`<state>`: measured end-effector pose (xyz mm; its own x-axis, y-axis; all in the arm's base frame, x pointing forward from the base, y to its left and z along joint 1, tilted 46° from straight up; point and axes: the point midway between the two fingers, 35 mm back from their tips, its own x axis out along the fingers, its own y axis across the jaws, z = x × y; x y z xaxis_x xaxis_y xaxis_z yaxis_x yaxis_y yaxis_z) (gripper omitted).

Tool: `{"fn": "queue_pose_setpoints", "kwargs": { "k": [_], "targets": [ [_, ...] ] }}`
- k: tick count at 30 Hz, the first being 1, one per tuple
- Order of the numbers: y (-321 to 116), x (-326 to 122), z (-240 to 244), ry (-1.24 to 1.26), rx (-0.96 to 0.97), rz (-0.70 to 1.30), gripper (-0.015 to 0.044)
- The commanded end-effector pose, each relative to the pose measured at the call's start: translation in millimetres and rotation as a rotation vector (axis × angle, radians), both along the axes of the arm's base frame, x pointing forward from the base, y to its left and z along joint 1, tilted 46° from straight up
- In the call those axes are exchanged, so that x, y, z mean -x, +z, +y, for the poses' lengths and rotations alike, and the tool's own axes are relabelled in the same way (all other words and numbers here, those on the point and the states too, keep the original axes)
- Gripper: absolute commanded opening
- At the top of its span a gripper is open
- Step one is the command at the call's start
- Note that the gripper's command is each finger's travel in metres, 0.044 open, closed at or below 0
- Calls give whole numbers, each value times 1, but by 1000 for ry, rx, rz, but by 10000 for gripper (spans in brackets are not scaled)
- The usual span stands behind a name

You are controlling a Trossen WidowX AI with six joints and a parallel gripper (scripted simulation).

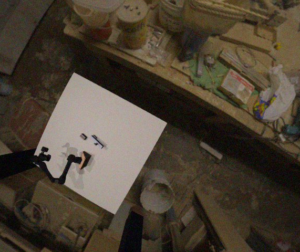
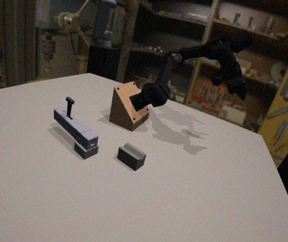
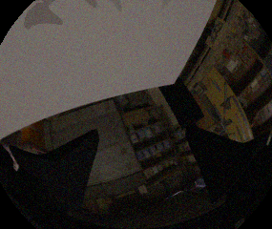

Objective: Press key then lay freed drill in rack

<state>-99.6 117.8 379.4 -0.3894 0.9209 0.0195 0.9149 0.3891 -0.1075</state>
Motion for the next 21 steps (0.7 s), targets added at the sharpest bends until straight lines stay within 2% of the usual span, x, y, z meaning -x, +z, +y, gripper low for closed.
{"fn": "queue_pose_setpoints", "kwargs": {
  "k": [1,9,15,21],
  "targets": [
    [0,0,0,0,0,0,374],
    [0,-2,1,-7,2,8,164],
    [5,-61,26,-185,100,312,6],
    [3,-131,43,-375,178,642,0]
  ]
}}
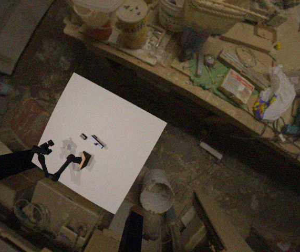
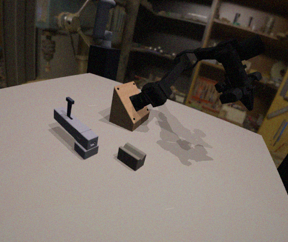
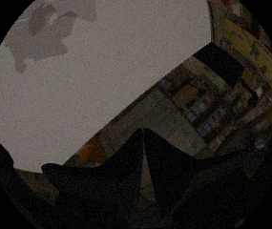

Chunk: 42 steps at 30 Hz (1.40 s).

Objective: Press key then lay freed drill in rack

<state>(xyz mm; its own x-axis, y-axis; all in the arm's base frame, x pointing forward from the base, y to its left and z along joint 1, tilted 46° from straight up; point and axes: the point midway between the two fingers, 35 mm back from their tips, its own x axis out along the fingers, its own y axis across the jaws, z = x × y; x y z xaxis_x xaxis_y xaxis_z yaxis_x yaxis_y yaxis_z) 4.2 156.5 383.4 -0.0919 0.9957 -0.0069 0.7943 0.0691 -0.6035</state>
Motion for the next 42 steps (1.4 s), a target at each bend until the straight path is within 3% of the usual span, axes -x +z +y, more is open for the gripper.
{"fn": "queue_pose_setpoints", "kwargs": {
  "k": [1,7,11,17,22,26,32,42],
  "targets": [
    [-2,-38,6,-110,36,179,0],
    [-14,-102,8,-283,88,541,0],
    [-36,-166,-4,-468,105,891,0],
    [-87,-253,-47,-753,65,1446,0],
    [-140,-300,-96,-974,-38,1900,0],
    [-175,-317,-129,-1092,-118,2187,0],
    [-248,-328,-192,-1289,-311,2782,0],
    [-364,-284,-277,-1487,-718,3759,0]
  ]
}}
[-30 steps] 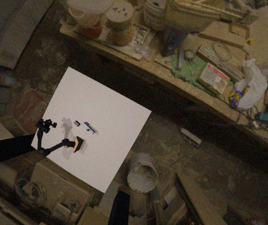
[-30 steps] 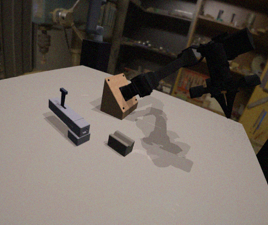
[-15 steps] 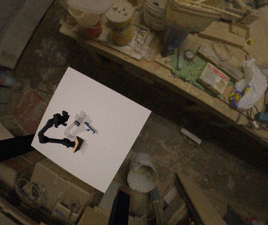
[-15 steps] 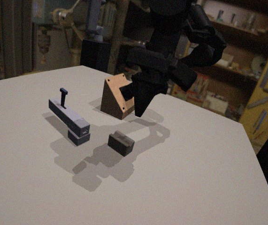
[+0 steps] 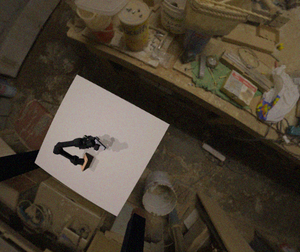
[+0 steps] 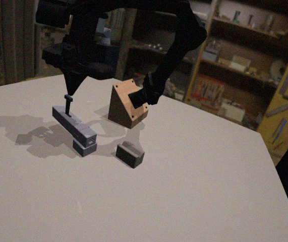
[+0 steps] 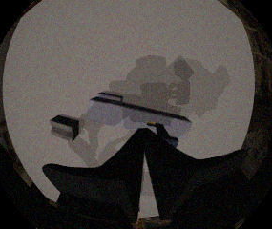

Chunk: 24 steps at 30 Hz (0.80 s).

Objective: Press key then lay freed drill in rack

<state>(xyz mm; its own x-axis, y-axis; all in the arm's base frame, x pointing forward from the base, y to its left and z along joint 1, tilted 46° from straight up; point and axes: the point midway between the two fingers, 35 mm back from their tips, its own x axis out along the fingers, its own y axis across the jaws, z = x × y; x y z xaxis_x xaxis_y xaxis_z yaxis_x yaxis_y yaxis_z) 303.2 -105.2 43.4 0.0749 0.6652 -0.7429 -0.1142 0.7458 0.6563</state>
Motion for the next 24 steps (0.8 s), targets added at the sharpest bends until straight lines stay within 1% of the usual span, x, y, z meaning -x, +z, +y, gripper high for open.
{"fn": "queue_pose_setpoints", "kwargs": {
  "k": [1,24],
  "targets": [
    [-29,19,-18,-133,-59,235,0],
    [-41,21,-7,-141,-63,249,0]
  ]
}}
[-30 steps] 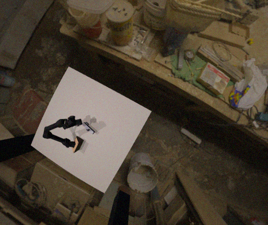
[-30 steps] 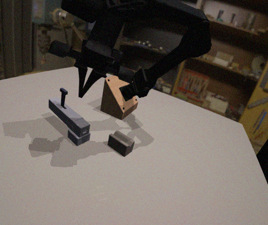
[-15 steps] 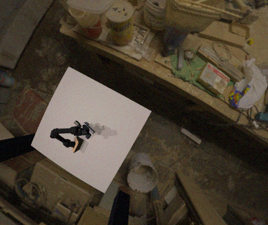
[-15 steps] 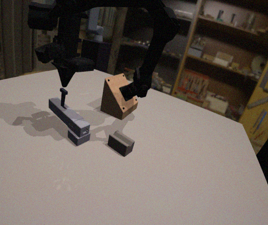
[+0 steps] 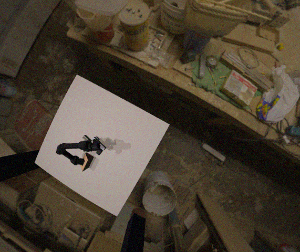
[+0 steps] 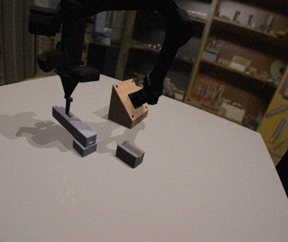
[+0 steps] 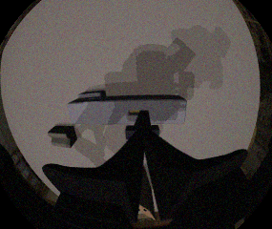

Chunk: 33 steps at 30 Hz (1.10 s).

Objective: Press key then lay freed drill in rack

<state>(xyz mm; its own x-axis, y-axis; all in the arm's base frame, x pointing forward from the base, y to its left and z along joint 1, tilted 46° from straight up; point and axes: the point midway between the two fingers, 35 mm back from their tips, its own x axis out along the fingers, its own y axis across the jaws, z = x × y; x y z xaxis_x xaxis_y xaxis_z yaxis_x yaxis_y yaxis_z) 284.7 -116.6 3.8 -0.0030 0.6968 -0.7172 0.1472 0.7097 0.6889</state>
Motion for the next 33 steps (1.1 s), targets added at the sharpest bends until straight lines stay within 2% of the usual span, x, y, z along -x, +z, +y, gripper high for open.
{"fn": "queue_pose_setpoints", "kwargs": {
  "k": [1,33],
  "targets": [
    [-1,3,5,-3,-14,13,0],
    [-3,7,6,-3,-14,13,0]
  ]
}}
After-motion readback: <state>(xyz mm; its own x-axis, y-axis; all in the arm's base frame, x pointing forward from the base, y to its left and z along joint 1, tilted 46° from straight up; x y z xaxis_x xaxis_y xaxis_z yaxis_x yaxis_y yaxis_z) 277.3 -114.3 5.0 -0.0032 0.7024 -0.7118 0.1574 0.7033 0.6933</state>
